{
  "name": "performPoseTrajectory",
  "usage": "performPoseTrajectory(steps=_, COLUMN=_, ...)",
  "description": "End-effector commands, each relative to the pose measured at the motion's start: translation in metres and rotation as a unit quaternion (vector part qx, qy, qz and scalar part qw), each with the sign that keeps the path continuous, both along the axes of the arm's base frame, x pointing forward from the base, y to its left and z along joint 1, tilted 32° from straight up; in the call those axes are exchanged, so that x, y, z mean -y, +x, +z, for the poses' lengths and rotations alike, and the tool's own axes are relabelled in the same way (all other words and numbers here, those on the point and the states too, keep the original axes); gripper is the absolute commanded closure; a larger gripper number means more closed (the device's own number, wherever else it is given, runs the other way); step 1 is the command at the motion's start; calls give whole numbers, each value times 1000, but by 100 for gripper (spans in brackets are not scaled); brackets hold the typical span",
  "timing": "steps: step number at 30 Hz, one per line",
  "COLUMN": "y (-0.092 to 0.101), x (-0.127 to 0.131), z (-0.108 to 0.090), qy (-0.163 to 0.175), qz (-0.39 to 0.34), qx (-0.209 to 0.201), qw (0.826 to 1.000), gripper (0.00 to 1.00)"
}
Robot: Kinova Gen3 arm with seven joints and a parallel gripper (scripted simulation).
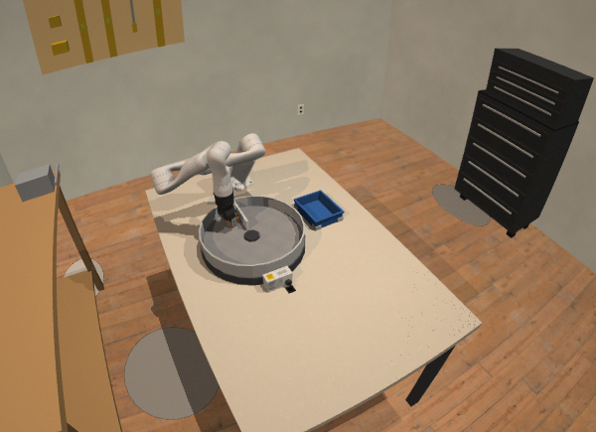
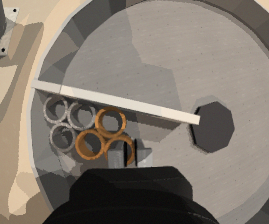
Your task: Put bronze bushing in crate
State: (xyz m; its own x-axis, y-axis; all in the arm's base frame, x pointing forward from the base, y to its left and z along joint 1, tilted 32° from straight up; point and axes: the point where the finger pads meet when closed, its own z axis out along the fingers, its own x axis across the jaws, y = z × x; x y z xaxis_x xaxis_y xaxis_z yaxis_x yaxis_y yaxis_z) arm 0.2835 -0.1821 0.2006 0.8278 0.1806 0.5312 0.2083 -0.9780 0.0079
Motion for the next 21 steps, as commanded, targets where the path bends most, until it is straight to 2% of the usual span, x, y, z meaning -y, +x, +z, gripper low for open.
performPoseTrajectory(steps=1, y=0, x=0, z=0, qy=0, qz=0, qx=0, qw=1000, gripper=100)
performPoseTrajectory(steps=21, y=1, x=0, z=3, qy=-3, qz=1, qx=1, qw=1000, gripper=100)
